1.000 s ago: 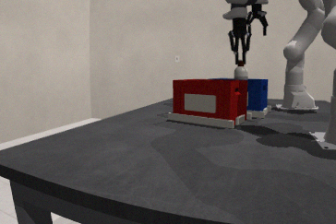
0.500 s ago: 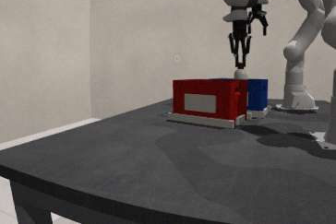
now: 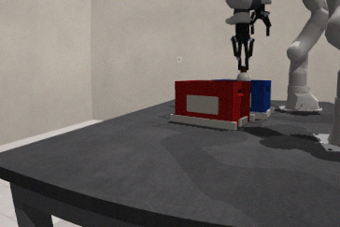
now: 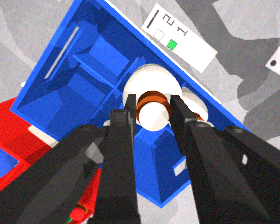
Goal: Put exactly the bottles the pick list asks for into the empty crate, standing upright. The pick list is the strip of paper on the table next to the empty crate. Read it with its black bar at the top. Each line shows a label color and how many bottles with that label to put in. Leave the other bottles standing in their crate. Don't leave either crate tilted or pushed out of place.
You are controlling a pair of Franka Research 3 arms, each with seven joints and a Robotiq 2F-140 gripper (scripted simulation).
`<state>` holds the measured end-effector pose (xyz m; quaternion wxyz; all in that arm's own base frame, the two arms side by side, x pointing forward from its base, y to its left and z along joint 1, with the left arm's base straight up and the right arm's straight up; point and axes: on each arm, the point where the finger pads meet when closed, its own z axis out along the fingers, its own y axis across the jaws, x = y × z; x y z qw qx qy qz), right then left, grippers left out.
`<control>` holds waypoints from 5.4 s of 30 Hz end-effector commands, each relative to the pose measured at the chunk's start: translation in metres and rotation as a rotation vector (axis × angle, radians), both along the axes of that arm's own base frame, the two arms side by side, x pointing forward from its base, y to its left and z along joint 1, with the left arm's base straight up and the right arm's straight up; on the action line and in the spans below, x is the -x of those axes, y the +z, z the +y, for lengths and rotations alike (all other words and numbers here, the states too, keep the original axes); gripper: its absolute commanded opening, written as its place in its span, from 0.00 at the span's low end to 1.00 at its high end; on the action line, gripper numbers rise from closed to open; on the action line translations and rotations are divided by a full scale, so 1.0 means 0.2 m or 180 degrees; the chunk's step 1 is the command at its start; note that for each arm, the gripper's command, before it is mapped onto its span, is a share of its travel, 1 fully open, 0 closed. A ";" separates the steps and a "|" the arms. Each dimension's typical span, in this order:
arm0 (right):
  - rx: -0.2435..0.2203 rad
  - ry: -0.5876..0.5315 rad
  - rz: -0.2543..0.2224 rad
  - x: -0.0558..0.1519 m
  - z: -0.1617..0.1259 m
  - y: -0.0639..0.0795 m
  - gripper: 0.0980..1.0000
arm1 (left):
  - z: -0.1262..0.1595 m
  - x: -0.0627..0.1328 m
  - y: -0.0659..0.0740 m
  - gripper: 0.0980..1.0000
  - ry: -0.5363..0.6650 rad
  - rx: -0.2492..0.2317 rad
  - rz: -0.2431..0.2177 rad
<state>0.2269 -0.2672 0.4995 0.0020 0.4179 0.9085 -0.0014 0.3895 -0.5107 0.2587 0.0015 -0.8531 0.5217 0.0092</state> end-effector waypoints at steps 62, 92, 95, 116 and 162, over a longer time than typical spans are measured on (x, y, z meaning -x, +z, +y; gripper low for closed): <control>-0.0010 -0.0012 0.0009 0.00 0.01 0.00 1.00 | -0.01 -0.03 -0.26 0.00 0.0012 0.0039 -0.0045; -0.0010 -0.0012 0.0009 0.00 0.01 0.00 1.00 | -0.01 -0.03 -0.33 0.00 0.0012 0.0039 -0.0045; -0.0010 -0.0012 0.0009 0.00 0.01 0.00 1.00 | -0.01 -0.03 -0.33 0.00 0.0012 0.0039 -0.0045; -0.0010 -0.0012 0.0009 0.00 0.01 0.00 1.00 | -0.01 -0.03 -0.38 0.00 0.0012 0.0039 -0.0045; -0.0010 -0.0012 0.0009 0.00 0.01 0.00 1.00 | -0.01 -0.03 -0.44 0.38 0.0012 0.0039 -0.0045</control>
